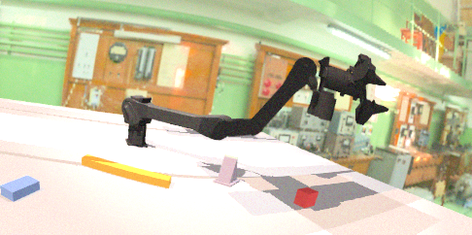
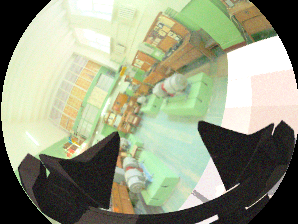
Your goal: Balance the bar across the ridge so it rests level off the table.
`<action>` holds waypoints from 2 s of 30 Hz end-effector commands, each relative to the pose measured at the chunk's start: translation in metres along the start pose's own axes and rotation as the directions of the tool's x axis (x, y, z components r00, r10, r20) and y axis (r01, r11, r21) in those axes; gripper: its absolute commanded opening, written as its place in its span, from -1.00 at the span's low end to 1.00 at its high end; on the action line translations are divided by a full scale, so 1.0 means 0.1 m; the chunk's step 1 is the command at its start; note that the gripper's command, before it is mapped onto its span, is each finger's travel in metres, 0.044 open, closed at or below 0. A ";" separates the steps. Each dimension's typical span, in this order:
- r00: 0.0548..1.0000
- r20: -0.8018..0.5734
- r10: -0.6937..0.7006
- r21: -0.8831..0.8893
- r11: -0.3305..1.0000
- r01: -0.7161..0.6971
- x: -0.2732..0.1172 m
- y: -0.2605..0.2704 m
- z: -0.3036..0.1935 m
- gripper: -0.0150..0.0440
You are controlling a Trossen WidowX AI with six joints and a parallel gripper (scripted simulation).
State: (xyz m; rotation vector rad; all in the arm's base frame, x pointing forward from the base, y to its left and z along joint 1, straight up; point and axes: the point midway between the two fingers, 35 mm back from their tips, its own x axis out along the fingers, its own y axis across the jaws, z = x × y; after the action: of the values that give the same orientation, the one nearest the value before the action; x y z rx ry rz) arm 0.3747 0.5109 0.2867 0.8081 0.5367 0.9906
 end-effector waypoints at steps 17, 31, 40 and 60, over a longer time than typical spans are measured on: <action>0.886 0.138 0.443 -0.017 0.895 -0.445 -0.71 2.00 0.15 0.58; 0.546 0.272 0.792 -0.011 0.570 -0.821 -2.19 3.62 0.32 0.58; 0.245 0.373 0.895 -0.008 0.268 -0.964 -3.43 4.23 0.54 0.58; -0.380 0.615 0.691 -0.119 -0.395 -0.911 -6.10 4.03 1.32 0.58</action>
State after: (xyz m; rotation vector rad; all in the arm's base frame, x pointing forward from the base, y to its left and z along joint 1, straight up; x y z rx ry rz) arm -0.0203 0.0912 0.7155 2.0253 -0.6707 2.1840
